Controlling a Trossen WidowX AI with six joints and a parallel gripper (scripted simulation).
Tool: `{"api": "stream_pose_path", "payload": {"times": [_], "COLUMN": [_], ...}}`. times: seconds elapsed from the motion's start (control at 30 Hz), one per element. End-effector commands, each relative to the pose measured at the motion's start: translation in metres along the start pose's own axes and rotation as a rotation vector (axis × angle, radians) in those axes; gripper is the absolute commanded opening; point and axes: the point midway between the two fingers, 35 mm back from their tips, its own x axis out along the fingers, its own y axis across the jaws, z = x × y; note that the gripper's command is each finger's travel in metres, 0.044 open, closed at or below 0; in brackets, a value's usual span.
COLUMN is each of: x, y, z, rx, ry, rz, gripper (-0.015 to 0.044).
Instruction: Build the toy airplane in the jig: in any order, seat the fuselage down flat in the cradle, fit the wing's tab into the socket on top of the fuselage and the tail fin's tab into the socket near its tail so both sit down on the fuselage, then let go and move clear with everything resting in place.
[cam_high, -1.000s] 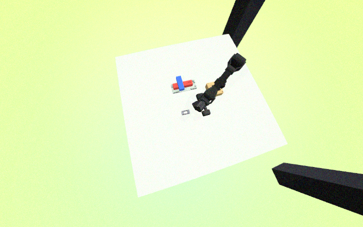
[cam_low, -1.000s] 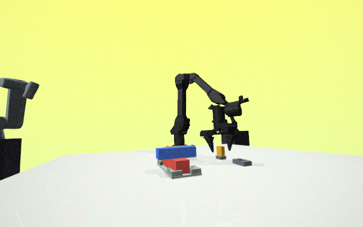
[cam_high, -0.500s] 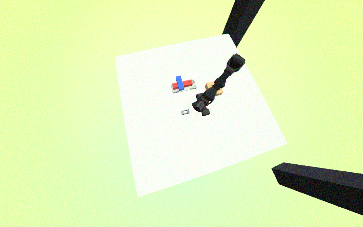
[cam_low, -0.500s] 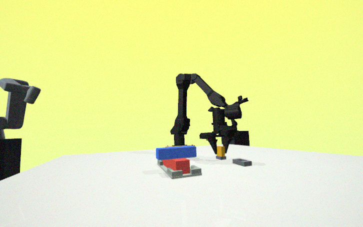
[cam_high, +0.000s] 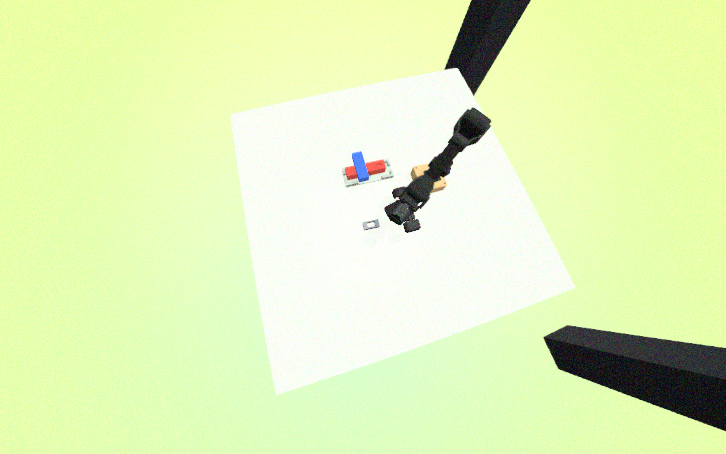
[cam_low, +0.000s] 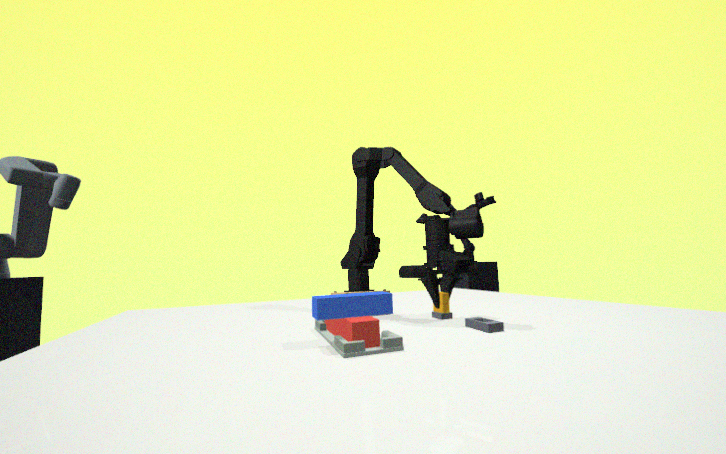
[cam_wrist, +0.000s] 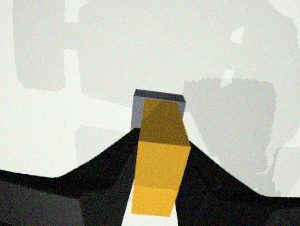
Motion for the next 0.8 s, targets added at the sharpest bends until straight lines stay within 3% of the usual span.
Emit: {"api": "stream_pose_path", "payload": {"times": [0.0,0.77], "x": [-0.006,-0.075], "y": [0.001,0.006], "z": [0.001,0.008], "rx": [0.003,0.003], "ry": [0.003,0.002], "rz": [0.003,0.003], "gripper": [0.0000,0.0000]}}
